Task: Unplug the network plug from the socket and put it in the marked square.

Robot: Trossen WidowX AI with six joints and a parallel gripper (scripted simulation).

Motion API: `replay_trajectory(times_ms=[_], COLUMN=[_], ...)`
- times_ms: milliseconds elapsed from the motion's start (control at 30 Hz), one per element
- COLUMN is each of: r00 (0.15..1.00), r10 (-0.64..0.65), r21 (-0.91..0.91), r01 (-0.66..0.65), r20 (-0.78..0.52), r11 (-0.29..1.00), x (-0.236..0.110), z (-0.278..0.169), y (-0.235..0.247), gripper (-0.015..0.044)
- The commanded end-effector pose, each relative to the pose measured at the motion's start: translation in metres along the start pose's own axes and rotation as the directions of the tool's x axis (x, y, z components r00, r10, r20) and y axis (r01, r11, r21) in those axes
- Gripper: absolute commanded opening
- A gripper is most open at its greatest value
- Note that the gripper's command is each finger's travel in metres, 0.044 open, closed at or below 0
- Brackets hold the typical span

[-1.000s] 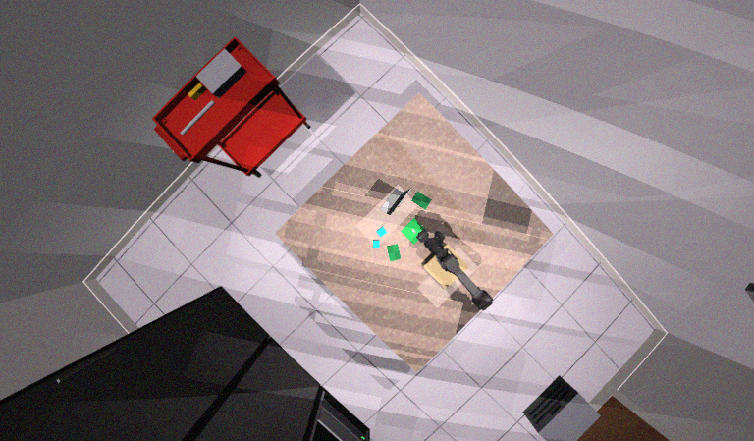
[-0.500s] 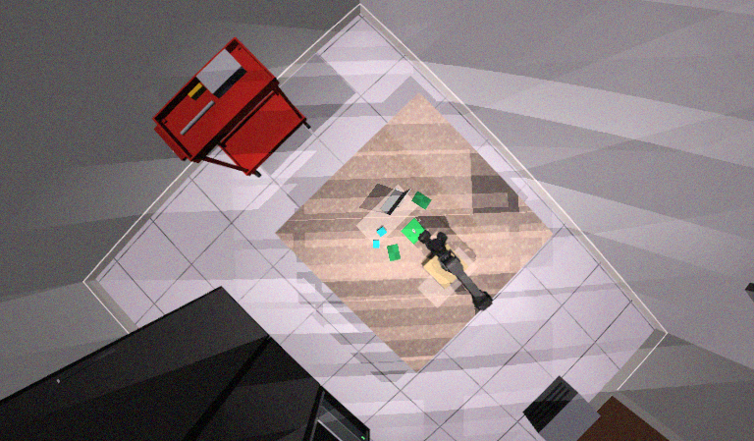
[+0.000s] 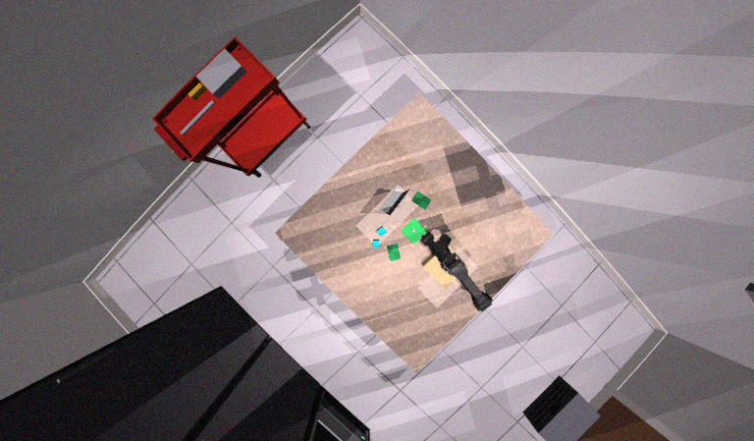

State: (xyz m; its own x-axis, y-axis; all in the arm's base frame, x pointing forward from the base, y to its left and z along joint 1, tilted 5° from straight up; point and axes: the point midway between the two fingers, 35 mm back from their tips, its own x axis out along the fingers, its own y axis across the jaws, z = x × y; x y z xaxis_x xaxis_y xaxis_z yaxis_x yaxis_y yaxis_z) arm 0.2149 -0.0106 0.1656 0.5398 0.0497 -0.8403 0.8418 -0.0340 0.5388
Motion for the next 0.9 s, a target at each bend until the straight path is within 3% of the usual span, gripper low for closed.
replay_trajectory(times_ms=[0,267,867], r00=[1.0,1.0,1.0], r10=[-0.002,-0.002,-0.002], r21=[-0.003,-0.003,-0.003], r01=[0.002,0.002,0.002], r20=[-0.004,-0.004,-0.004], r11=[1.0,1.0,1.0], x=[-0.0024,-0.0024,-0.0024], z=[-0.0005,-0.0005,-0.0005], y=[-0.0001,-0.0001,-0.0001], gripper=[0.0235,0.044,0.044])
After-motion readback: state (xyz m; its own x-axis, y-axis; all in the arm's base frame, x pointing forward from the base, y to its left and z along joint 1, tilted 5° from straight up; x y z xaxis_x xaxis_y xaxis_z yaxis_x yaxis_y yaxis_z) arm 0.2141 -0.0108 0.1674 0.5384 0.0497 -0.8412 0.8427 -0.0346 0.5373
